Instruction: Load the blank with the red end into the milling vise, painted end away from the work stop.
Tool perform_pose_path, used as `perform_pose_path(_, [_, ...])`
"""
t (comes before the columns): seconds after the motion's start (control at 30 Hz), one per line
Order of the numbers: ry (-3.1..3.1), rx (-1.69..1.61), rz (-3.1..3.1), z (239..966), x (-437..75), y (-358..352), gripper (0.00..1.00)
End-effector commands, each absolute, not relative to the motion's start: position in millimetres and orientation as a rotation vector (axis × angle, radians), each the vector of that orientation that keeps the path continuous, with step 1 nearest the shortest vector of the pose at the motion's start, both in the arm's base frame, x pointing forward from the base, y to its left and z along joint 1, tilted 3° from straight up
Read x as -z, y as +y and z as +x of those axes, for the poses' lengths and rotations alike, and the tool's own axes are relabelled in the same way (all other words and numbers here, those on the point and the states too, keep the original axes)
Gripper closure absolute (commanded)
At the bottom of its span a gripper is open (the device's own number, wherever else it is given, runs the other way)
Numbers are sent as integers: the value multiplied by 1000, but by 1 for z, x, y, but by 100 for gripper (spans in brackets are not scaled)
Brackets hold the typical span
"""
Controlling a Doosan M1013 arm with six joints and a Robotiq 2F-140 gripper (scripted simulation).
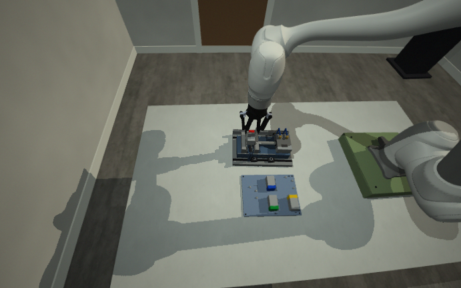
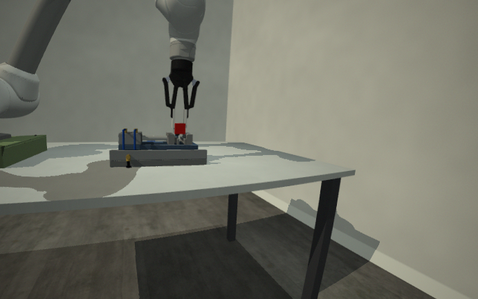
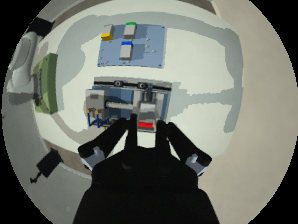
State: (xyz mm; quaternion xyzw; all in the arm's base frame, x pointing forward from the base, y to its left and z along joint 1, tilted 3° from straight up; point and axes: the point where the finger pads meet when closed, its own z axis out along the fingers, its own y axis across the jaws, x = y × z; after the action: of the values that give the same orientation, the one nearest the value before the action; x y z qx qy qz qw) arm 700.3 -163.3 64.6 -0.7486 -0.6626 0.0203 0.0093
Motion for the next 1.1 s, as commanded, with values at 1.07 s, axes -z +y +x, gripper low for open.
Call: perform_pose_path(1.07, [-2069, -63, -2338, 700, -62, -163, 100])
